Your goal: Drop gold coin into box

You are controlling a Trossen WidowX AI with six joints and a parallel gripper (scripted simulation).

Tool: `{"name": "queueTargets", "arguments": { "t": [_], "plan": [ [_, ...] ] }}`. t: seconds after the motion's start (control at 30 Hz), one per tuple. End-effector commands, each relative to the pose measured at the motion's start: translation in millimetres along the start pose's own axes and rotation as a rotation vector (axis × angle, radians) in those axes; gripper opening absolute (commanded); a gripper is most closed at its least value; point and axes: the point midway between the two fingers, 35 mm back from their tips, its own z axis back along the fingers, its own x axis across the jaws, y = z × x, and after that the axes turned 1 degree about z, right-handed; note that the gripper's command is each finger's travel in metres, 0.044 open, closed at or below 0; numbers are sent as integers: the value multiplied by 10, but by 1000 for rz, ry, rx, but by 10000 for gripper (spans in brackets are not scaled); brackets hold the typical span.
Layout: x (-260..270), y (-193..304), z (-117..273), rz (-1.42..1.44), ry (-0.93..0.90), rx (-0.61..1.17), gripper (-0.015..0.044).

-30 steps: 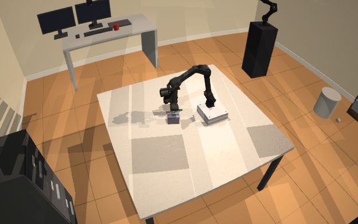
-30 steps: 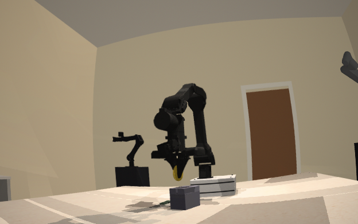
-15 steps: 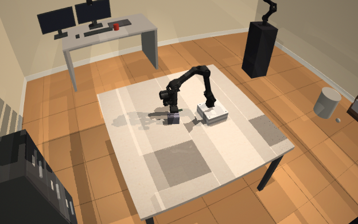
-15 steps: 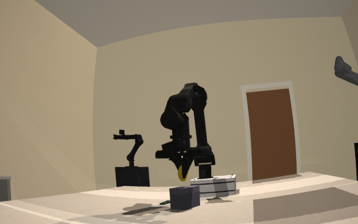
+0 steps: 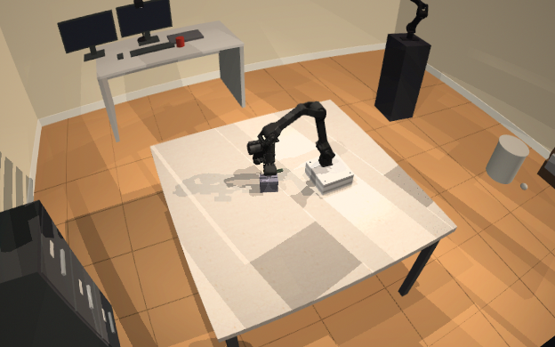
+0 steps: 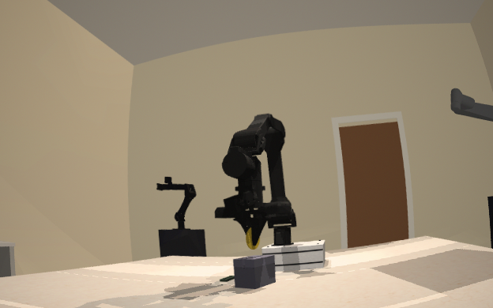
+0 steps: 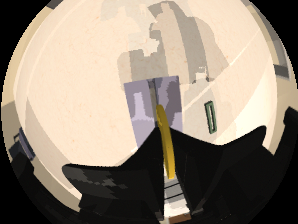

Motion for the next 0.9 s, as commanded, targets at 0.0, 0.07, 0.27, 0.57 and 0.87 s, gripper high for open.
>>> {"name": "queueTargets", "arguments": {
  "t": [0.0,0.07,0.27,0.57,0.87],
  "plan": [
    [3,-1,-4,-4,0,0,0],
    [-4,0,2,1,0,0,0],
    [-3,0,-1,0,0,0,0],
    [6,6,-50,-9,0,0,0],
    [3,12,-87,-13,0,0,0]
  ]
}}
